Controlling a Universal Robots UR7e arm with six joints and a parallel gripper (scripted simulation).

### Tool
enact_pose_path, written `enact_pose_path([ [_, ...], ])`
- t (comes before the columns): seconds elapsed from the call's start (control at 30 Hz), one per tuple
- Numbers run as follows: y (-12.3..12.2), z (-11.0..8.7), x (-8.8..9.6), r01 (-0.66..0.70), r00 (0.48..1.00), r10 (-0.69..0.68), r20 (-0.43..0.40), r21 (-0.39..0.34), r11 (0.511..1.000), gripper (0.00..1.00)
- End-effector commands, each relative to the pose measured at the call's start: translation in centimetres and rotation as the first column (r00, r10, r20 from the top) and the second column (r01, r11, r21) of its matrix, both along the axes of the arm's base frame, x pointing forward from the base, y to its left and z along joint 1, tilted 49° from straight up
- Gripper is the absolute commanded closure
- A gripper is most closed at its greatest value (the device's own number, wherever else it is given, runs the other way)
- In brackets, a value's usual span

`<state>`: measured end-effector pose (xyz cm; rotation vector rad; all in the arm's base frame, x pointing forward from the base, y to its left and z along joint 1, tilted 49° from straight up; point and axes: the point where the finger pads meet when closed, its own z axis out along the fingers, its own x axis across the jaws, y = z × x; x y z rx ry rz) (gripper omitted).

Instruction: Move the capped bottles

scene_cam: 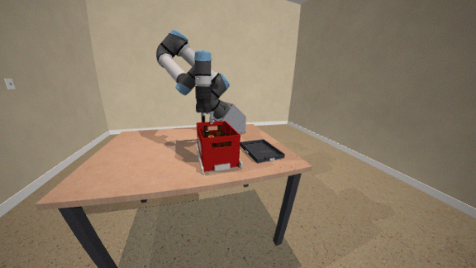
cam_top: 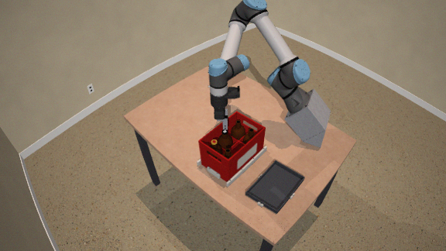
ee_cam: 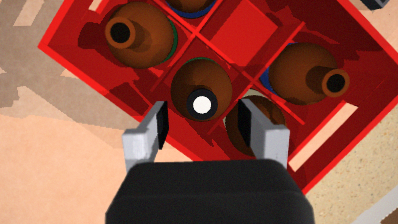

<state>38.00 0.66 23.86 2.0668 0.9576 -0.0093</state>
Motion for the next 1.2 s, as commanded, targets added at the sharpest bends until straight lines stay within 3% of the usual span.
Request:
enact_pose_path([
  [0.0,0.0,0.0,0.0,-0.037,0.999,0.037,-0.035,-0.014,0.999,0.00],
  [0.73,0.1,0.0,-0.1,-0.059,0.997,0.057,-0.057,-0.022,0.998,0.00],
  [1.17,-1.6,-1.6,0.7,-0.059,0.997,0.057,-0.057,-0.022,0.998,0.00],
])
